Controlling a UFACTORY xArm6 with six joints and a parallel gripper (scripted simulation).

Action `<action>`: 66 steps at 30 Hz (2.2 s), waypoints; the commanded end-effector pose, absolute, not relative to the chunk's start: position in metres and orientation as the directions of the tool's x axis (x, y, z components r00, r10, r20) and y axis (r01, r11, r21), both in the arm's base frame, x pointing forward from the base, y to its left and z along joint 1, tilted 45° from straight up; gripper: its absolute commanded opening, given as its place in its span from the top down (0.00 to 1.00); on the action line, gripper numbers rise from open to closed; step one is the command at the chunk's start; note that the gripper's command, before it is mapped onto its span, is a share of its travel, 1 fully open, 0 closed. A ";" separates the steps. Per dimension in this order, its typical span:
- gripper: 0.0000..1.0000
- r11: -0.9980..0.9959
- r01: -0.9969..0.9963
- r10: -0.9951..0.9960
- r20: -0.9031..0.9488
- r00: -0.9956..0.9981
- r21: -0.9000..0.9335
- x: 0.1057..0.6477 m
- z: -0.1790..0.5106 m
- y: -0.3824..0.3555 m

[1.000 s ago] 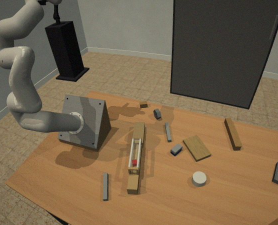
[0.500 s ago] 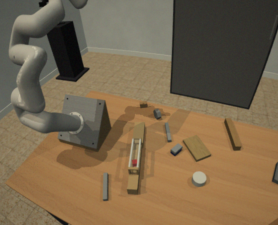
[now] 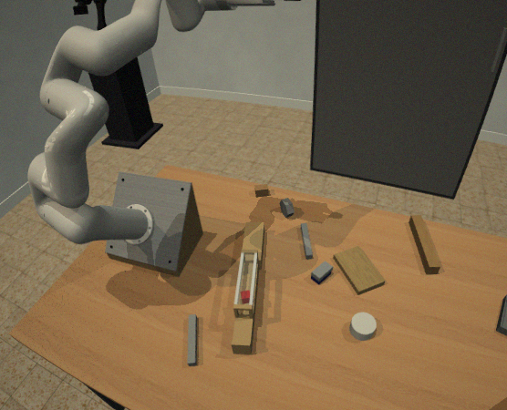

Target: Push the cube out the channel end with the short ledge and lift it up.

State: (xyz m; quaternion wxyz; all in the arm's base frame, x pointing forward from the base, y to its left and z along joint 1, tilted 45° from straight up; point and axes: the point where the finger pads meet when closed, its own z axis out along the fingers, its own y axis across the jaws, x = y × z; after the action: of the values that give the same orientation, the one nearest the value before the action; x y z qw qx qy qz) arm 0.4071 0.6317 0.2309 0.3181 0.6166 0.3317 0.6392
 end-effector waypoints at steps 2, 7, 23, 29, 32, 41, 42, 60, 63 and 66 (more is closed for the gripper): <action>1.00 -0.690 -0.009 0.709 0.678 0.194 0.724 0.458 0.186 0.574; 1.00 -0.737 -0.044 0.635 0.713 0.297 0.675 0.492 0.148 0.526; 1.00 -0.797 -0.440 0.048 0.769 0.637 0.414 0.543 0.024 0.339; 1.00 -0.671 -0.668 -0.259 0.742 0.618 0.322 0.534 -0.018 0.273; 1.00 -0.577 -0.765 -0.394 0.722 0.569 0.287 0.528 -0.041 0.237; 1.00 -0.318 -0.918 -0.629 0.673 0.390 0.235 0.505 -0.091 0.159; 1.00 -0.302 -0.925 -0.639 0.670 0.377 0.233 0.503 -0.092 0.157; 1.00 -0.270 -0.935 -0.658 0.665 0.353 0.229 0.500 -0.096 0.152; 1.00 -0.270 -0.935 -0.658 0.665 0.353 0.229 0.500 -0.096 0.152; 1.00 -0.270 -0.935 -0.658 0.665 0.353 0.229 0.500 -0.096 0.152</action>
State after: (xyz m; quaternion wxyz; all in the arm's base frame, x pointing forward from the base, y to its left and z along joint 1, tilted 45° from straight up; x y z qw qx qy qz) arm 0.4991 0.1501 -0.0972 0.3070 0.7635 -0.5212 0.2264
